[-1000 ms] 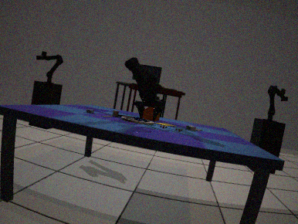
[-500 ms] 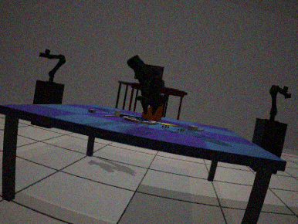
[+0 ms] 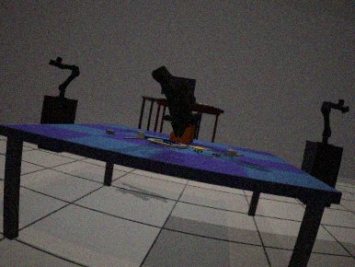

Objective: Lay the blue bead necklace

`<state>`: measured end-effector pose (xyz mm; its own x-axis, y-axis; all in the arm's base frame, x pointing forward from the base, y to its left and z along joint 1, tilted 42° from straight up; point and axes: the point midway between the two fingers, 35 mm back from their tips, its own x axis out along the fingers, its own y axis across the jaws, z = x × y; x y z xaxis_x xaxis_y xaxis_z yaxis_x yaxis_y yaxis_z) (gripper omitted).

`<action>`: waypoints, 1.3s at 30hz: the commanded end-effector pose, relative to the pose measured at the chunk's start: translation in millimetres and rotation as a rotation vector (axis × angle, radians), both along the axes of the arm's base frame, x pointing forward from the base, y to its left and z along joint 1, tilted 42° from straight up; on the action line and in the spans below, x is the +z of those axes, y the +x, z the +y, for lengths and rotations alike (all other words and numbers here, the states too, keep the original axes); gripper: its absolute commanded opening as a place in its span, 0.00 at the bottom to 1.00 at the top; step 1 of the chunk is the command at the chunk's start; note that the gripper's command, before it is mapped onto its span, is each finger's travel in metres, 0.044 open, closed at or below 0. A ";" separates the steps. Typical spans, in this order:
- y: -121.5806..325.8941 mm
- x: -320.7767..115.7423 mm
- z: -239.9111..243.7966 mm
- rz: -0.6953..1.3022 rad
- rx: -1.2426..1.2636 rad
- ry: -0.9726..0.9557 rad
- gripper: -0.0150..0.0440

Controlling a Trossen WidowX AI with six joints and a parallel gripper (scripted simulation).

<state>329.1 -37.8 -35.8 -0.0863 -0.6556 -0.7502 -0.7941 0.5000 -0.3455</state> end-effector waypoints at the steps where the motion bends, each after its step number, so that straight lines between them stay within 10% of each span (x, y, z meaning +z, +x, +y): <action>1: -0.2 -2.9 -2.6 0.001 0.002 -0.001 0.46; 23: -5.0 -23.0 -20.6 0.012 0.005 -0.002 0.46; 28: -3.7 -21.4 -19.1 0.006 0.001 0.001 0.25; 39: -3.7 -21.4 -19.1 0.006 0.001 0.001 0.25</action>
<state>325.0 -56.9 -57.6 -0.0913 -0.6546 -0.7505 -0.7970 0.4998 -0.3390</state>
